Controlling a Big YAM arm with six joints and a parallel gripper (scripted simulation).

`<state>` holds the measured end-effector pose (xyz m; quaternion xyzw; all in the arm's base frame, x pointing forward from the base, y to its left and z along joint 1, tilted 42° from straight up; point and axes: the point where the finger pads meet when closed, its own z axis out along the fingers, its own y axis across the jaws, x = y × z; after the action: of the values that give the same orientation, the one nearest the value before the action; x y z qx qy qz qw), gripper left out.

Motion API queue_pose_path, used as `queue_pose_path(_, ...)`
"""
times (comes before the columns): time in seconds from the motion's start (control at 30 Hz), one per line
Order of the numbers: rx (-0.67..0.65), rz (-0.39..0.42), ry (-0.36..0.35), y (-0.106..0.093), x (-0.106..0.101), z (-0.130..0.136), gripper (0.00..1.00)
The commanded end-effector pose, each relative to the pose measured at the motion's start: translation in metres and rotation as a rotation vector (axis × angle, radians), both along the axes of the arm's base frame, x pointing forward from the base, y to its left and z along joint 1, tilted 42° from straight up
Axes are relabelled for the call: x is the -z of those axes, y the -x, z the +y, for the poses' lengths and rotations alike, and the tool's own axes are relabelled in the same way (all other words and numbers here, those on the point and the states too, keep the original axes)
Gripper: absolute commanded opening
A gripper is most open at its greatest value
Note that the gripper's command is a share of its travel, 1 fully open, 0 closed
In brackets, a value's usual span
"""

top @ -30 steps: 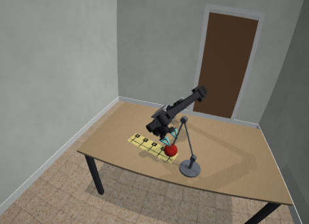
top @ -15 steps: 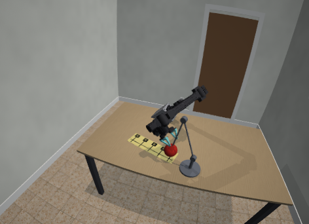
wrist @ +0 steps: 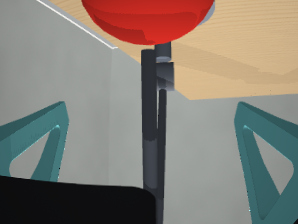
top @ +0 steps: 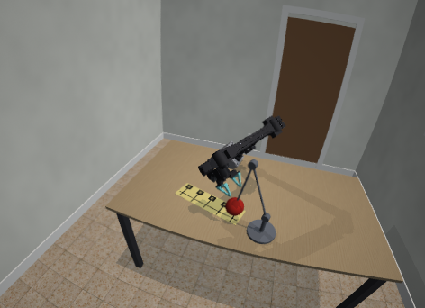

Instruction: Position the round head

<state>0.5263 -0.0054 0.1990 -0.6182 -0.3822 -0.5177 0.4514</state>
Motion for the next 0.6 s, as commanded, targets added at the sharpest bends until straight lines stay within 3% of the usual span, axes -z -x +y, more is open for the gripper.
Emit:
queue_pose_path(0.0, -0.020, -0.047, -0.030, 0.001, -0.009, -0.035, 1.00)
queue_pose_path(0.57, 0.036, -0.014, 0.012, 0.019, -0.005, -0.085, 1.00)
